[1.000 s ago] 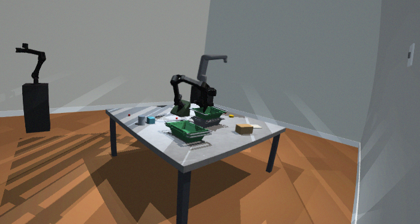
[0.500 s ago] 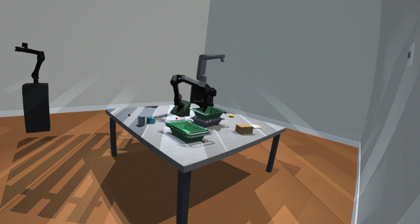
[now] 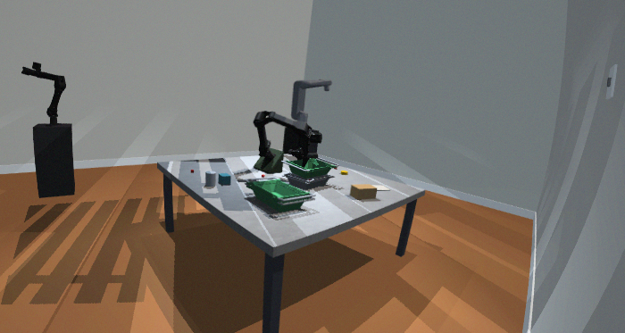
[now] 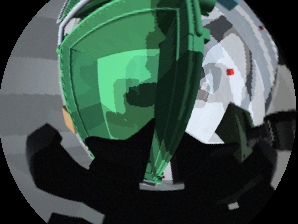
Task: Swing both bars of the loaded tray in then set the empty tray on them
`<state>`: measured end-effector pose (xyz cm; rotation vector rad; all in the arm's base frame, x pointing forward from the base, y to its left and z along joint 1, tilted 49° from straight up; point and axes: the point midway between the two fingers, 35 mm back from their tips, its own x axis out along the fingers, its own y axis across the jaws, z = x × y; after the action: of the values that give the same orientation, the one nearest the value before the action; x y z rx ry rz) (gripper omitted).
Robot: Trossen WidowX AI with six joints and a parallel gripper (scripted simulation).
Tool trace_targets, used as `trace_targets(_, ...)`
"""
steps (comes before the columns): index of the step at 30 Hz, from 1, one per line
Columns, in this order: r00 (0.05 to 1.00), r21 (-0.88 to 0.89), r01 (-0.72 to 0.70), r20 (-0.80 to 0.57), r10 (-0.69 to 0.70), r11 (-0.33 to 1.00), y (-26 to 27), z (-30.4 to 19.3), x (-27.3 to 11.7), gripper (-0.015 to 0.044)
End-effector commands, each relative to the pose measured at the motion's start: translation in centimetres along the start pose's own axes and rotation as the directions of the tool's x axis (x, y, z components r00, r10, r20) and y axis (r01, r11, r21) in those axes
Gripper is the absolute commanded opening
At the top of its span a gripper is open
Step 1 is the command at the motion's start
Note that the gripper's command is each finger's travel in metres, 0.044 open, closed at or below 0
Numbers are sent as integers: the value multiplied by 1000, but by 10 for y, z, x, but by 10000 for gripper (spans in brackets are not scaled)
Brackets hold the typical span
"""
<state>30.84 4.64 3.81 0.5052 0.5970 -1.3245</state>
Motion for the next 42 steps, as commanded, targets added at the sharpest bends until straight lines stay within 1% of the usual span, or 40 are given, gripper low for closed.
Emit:
trace_targets(1,999,-28,39,-1,-39,999,-9,0,8,0)
trace_targets(19,999,-28,39,-1,-39,999,-9,0,8,0)
trace_targets(20,1000,-6,9,0,-9,1000,-2,0,2,0)
trace_targets(23,999,-28,39,-1,-39,999,-9,0,8,0)
trace_targets(28,999,-28,39,-1,-39,999,-9,0,8,0)
trace_targets(42,999,-28,39,-1,-39,999,-9,0,8,205)
